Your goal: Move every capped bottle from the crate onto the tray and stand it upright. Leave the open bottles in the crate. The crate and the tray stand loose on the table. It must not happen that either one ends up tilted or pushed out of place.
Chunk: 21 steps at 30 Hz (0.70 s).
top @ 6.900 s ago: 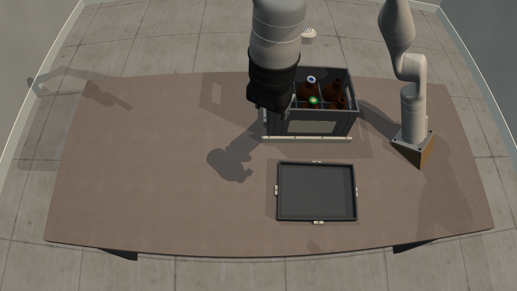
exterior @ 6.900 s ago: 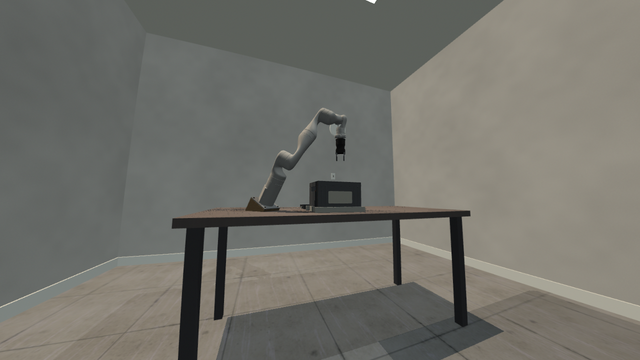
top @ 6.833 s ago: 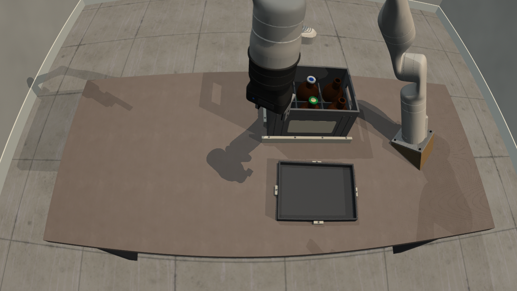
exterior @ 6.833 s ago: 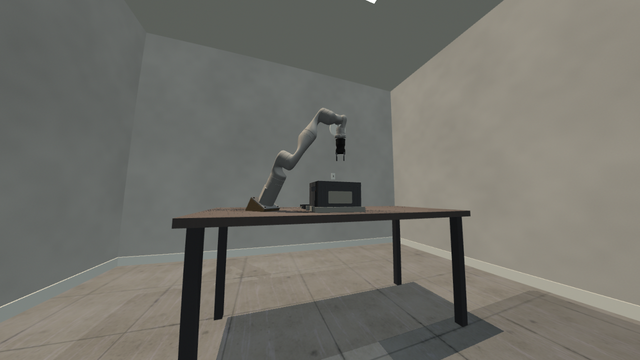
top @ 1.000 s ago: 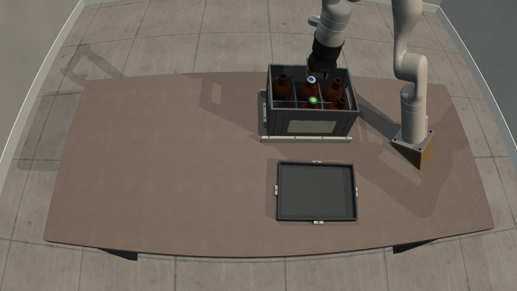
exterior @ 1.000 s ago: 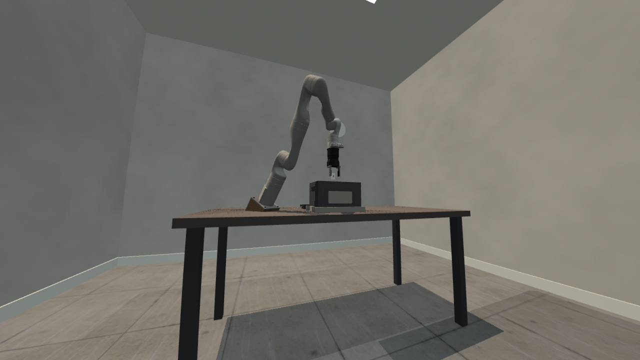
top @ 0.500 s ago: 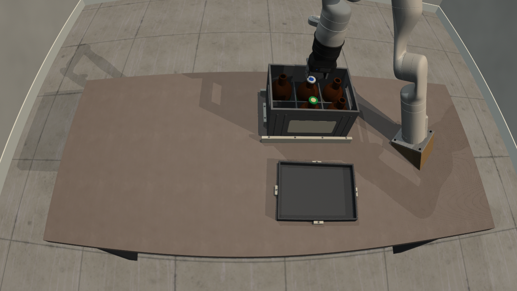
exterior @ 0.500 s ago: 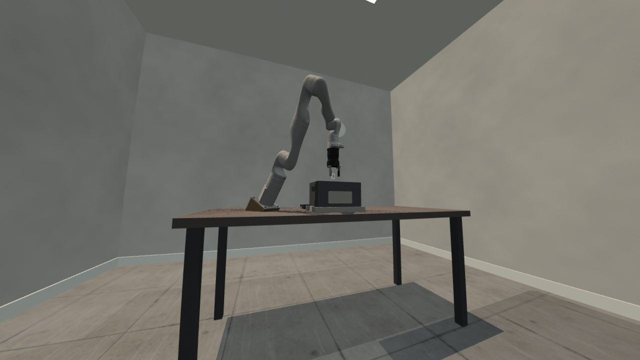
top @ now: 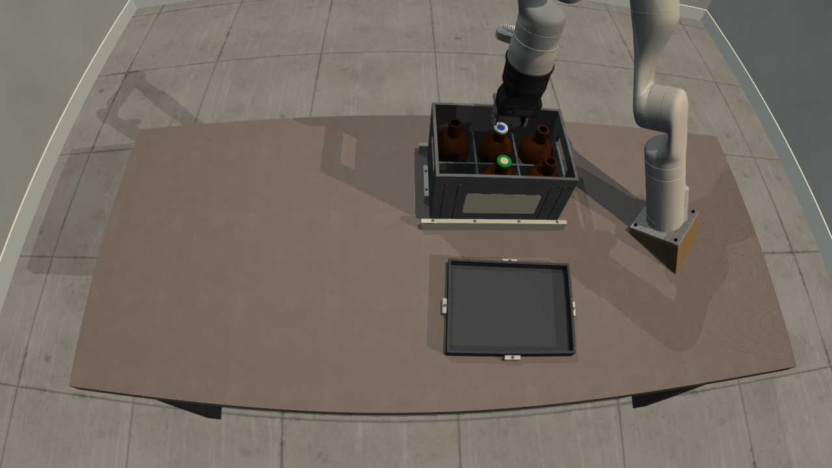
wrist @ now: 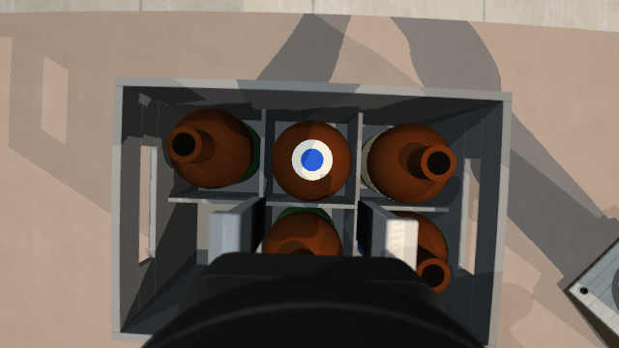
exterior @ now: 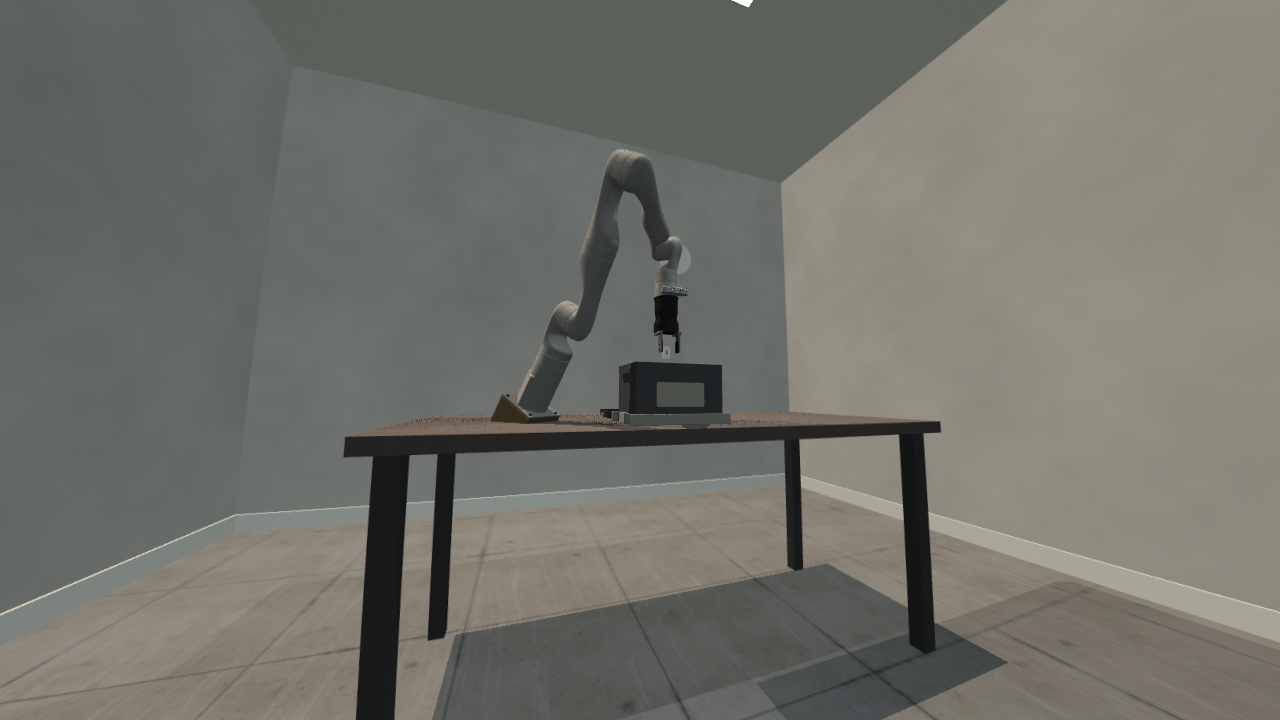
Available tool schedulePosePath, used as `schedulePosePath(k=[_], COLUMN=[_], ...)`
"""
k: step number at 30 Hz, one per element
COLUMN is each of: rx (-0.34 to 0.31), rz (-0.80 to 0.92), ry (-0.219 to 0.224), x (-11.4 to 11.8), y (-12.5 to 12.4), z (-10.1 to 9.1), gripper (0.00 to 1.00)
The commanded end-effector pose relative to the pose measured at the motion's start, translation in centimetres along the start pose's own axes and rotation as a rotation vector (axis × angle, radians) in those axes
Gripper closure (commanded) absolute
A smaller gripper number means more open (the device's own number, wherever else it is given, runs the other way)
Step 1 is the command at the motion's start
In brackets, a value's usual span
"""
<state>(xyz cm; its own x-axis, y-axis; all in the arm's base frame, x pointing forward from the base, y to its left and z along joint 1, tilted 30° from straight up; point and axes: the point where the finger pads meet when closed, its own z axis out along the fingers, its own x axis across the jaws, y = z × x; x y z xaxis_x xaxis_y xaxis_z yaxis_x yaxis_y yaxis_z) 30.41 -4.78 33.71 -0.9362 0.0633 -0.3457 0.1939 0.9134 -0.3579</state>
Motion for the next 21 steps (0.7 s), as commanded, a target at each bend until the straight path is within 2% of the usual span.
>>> schedulePosePath(k=[1,14,21], rx=[-0.001,-0.001,-0.001], rz=[0.0,0.0,0.0], ry=[-0.001,-0.001,-0.001], x=[0.0,0.0,-0.1], y=[0.0,0.0,2.4], z=[0.0,0.0,0.0], gripper=[0.0,0.0,0.0])
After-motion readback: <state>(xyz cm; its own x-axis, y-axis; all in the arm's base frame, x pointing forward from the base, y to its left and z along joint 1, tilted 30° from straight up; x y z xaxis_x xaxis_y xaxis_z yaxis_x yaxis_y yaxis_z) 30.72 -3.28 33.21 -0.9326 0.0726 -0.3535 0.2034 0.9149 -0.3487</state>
